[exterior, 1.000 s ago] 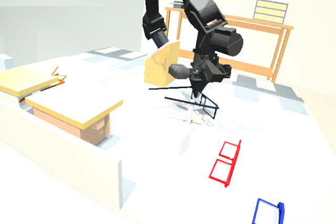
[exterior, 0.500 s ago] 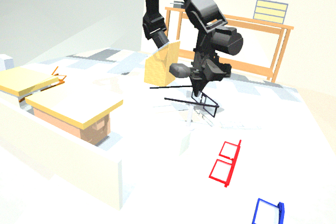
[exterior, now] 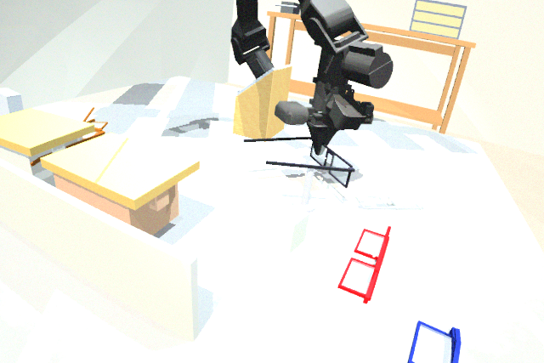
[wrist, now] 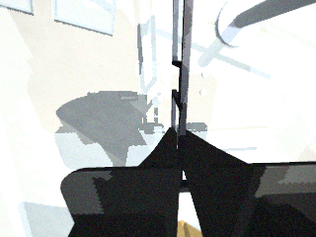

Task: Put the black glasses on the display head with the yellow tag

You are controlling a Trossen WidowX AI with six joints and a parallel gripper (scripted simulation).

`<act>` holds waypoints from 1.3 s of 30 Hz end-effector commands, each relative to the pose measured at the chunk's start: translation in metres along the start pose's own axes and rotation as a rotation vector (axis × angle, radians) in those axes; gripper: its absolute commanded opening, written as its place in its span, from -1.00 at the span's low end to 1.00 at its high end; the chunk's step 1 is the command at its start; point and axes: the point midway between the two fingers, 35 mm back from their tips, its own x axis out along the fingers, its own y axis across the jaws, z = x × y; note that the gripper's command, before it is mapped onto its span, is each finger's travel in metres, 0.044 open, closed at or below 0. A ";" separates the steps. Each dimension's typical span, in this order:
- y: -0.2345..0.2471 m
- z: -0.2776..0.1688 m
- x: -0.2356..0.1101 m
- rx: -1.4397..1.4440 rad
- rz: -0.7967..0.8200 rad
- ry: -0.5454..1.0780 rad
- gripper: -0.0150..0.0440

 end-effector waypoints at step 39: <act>0.008 -0.023 0.000 0.003 0.004 0.000 -0.49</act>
